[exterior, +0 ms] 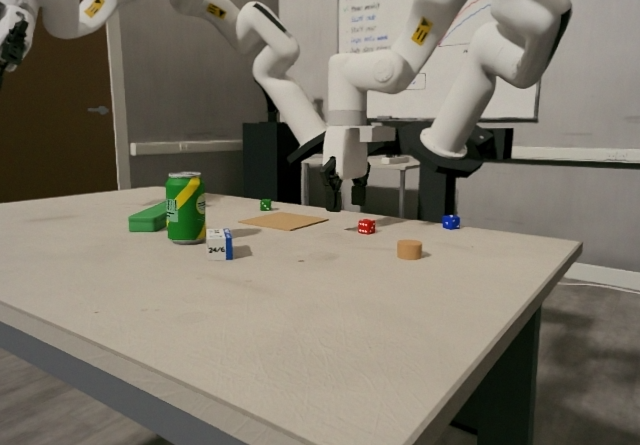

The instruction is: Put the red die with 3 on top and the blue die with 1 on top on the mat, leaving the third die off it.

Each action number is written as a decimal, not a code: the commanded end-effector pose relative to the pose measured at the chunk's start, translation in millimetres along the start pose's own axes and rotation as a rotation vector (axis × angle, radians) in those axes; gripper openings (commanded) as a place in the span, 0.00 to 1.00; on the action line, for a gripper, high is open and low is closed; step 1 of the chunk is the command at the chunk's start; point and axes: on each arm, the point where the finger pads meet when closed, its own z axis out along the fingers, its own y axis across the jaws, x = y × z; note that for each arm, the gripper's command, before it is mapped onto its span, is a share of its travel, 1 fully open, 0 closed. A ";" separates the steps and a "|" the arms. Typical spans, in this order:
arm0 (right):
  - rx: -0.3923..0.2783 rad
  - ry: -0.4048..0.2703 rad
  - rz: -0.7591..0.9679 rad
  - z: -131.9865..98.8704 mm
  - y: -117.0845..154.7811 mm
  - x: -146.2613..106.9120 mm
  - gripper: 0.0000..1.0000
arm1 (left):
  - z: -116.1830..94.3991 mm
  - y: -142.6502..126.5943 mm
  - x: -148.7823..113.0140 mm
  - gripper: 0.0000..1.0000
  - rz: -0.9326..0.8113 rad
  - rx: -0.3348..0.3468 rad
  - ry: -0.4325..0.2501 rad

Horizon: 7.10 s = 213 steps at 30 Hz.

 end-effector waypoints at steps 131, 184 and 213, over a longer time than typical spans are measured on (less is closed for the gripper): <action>-0.001 0.005 -0.002 -2.3 -0.7 2.2 1.00 | -98.9 -2.2 47.3 1.00 0.062 -0.007 -0.002; -0.001 0.005 -0.002 -2.3 -0.7 2.2 1.00 | -50.0 -0.4 47.4 0.43 0.062 -0.007 -0.002; -0.001 0.005 -0.002 -2.3 -0.7 2.2 1.00 | -23.6 -0.2 47.2 0.43 0.062 -0.007 -0.002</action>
